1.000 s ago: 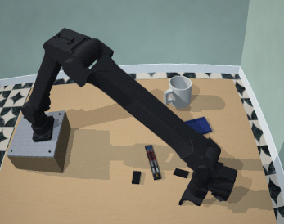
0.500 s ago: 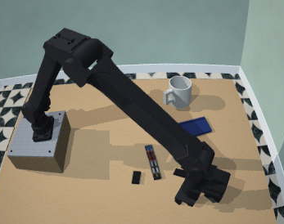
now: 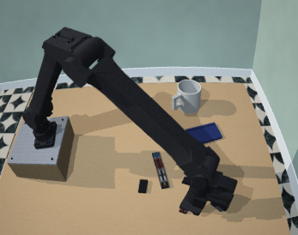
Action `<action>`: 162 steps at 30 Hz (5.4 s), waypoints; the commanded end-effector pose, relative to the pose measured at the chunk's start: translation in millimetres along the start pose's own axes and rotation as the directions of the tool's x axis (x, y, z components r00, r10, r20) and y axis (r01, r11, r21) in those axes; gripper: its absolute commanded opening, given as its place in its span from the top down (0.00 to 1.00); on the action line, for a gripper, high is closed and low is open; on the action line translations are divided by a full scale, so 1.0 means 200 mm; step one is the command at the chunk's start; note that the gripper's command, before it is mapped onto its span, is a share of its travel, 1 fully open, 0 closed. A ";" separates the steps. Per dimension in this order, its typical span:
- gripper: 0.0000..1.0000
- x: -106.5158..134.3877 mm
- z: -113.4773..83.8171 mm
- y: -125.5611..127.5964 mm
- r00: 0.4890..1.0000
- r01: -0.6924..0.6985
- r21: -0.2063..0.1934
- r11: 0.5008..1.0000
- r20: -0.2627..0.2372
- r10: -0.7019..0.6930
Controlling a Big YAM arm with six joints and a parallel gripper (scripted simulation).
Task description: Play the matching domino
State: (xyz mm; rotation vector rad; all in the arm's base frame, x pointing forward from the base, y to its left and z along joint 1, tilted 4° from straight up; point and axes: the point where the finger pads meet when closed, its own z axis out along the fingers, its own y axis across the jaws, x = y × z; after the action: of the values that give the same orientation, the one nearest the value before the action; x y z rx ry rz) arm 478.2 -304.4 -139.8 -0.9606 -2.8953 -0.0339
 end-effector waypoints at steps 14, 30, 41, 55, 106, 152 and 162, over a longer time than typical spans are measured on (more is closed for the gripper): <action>1.00 0.07 -0.06 0.00 1.000 -0.003 -0.003 1.000 0.019 0.003; 1.00 0.11 -0.07 0.00 1.000 -0.002 -0.002 1.000 0.014 0.002; 1.00 0.04 -0.18 0.02 0.998 -0.006 -0.009 1.000 0.070 0.007; 1.00 0.02 -0.21 0.03 0.997 -0.003 -0.010 1.000 0.080 0.004; 1.00 -0.01 -0.24 0.05 0.995 0.003 -0.011 1.000 0.096 -0.002; 1.00 0.04 -0.38 0.03 0.998 0.003 -0.007 1.000 0.067 -0.002; 1.00 -0.02 -0.65 0.05 0.994 0.004 -0.012 1.000 0.105 -0.002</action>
State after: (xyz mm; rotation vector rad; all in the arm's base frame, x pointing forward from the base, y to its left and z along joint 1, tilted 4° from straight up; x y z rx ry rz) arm 477.0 -298.7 -36.1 -0.9741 -2.9471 -0.0141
